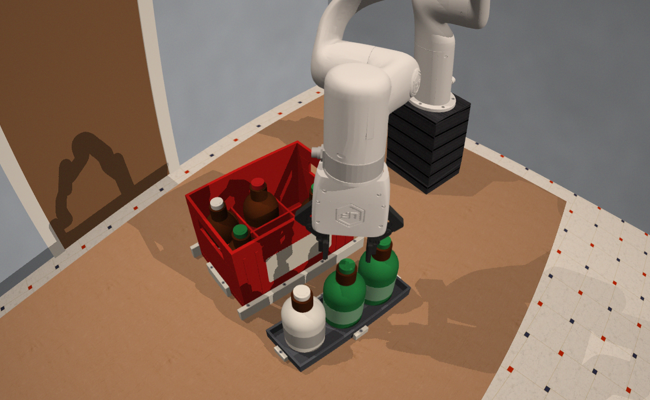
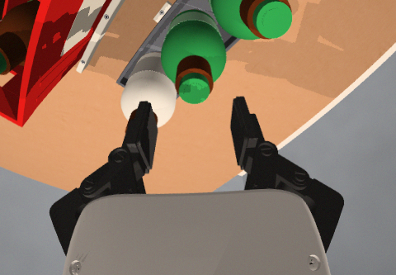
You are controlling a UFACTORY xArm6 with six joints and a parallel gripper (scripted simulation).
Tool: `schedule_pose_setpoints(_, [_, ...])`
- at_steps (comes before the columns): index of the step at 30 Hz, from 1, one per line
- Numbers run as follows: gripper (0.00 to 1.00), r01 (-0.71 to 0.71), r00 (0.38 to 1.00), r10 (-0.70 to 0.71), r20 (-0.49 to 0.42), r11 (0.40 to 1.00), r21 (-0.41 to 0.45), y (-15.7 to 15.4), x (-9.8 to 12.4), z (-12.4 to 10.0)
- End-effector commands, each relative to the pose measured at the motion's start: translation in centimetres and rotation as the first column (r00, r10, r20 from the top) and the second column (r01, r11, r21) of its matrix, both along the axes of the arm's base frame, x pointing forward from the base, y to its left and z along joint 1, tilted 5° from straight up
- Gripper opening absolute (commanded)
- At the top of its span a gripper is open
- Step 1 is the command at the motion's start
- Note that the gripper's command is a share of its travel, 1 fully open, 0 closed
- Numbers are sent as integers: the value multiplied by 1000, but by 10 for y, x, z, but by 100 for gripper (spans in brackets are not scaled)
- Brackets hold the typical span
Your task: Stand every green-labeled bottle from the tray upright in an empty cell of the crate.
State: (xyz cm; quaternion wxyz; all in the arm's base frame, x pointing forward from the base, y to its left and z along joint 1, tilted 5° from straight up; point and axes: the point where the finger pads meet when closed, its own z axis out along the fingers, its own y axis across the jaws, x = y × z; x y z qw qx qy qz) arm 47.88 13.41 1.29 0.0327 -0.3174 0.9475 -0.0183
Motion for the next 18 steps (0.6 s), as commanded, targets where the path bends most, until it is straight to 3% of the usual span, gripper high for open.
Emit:
schedule_pose_setpoints(1, [65,0,1000,0,4,1000,1,0,2,-3])
schedule_pose_setpoints(18, [65,0,1000,0,4,1000,1,0,2,-6])
